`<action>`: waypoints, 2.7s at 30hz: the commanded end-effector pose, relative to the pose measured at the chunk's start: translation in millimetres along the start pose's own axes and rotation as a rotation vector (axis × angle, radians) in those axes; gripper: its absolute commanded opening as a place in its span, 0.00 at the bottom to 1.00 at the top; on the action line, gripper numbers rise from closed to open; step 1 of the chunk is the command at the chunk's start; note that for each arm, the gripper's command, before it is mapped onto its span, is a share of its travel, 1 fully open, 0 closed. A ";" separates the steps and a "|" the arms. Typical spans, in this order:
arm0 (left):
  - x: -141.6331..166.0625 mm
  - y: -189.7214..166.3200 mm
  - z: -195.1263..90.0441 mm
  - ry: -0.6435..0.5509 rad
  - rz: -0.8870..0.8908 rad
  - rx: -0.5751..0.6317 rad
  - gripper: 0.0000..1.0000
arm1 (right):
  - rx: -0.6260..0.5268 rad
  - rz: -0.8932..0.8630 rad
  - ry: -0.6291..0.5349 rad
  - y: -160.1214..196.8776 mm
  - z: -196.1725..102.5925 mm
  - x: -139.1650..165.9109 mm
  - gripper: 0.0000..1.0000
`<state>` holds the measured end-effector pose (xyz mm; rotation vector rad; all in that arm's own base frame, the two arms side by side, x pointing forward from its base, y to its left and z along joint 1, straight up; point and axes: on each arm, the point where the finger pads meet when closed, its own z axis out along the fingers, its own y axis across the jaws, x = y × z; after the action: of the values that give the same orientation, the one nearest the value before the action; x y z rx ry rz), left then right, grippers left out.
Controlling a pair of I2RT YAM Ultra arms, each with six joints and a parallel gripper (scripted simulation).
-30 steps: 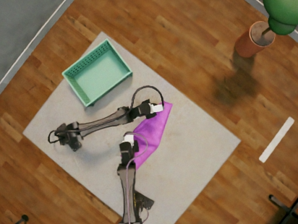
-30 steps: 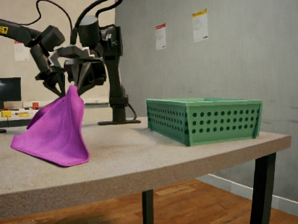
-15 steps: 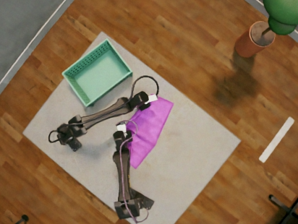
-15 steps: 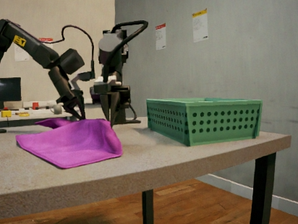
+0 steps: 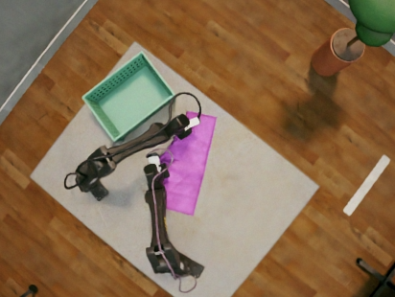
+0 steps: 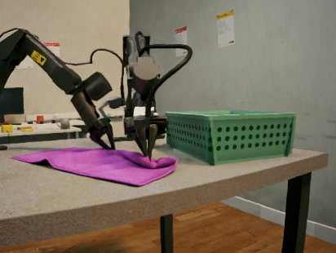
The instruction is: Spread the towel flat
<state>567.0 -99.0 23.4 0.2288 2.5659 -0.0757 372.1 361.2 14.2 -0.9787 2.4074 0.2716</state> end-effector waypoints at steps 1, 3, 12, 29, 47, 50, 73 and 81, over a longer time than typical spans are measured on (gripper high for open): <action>-3.5 12.2 5.5 -0.045 -0.025 -0.028 0.00 | -0.032 -0.013 -0.077 14.6 0.0 -30.9 0.00; -3.0 11.4 6.1 -0.044 -0.024 -0.027 0.00 | -0.032 -0.013 -0.077 14.6 0.0 -31.0 0.00; 3.6 22.1 8.9 -0.040 -0.039 -0.037 0.00 | -0.037 -0.021 -0.051 20.4 9.7 -28.9 0.00; -23.8 22.3 -21.2 -0.073 -0.039 -0.038 0.64 | -0.026 -0.013 -0.088 14.0 -20.0 -55.9 0.64; -62.2 -24.3 -65.0 -0.069 0.024 0.012 0.64 | -0.001 0.024 -0.044 -10.7 -88.5 -44.3 0.64; -62.1 -24.7 -65.0 -0.069 0.024 0.014 0.64 | -0.001 0.024 -0.044 -10.7 -88.5 -44.2 0.64; -82.5 -77.5 -79.2 -0.194 0.092 0.068 0.64 | 0.032 0.070 -0.088 -37.2 -146.6 -32.2 0.64; -82.5 -77.5 -79.2 -0.194 0.092 0.068 0.64 | 0.032 0.070 -0.088 -37.2 -146.6 -32.2 0.64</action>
<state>586.8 -179.8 140.9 0.3527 2.3314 -0.1445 358.5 294.8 135.1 -0.8647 2.4095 0.2675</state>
